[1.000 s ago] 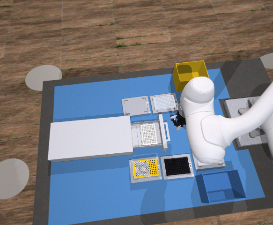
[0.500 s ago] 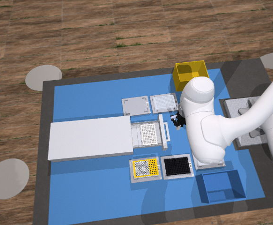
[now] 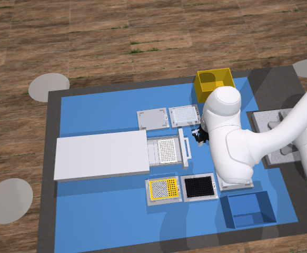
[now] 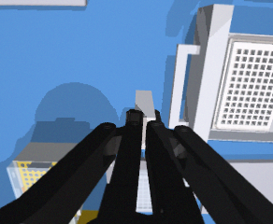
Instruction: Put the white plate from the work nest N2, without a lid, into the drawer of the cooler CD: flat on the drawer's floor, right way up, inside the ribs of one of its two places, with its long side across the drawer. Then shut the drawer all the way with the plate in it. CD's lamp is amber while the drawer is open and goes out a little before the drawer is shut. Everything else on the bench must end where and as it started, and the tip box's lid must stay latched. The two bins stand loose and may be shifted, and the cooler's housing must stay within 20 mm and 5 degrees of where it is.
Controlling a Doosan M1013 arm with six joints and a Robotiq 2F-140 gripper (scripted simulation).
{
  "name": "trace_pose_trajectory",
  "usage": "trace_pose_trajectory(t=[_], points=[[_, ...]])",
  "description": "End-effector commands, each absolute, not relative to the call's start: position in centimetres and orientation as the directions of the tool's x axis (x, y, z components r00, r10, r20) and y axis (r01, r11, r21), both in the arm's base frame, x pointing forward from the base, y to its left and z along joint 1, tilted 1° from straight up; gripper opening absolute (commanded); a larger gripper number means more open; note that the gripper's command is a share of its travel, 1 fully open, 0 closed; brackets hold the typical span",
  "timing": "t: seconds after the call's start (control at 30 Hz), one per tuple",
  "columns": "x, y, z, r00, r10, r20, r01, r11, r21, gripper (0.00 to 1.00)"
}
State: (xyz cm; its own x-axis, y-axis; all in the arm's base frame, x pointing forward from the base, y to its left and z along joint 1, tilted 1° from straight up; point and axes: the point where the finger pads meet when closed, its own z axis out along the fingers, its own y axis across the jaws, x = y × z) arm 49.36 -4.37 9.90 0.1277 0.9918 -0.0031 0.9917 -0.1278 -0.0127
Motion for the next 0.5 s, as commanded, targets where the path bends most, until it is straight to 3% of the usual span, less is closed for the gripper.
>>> trace_pose_trajectory(t=[0.0, 0.47], points=[[49.4, -4.4, 9.9, 0.128, 0.992, -0.003, 0.992, -0.128, -0.013, 0.00], [49.3, -4.4, 8.8, 0.128, 0.992, -0.003, 0.992, -0.128, -0.013, 0.00]])
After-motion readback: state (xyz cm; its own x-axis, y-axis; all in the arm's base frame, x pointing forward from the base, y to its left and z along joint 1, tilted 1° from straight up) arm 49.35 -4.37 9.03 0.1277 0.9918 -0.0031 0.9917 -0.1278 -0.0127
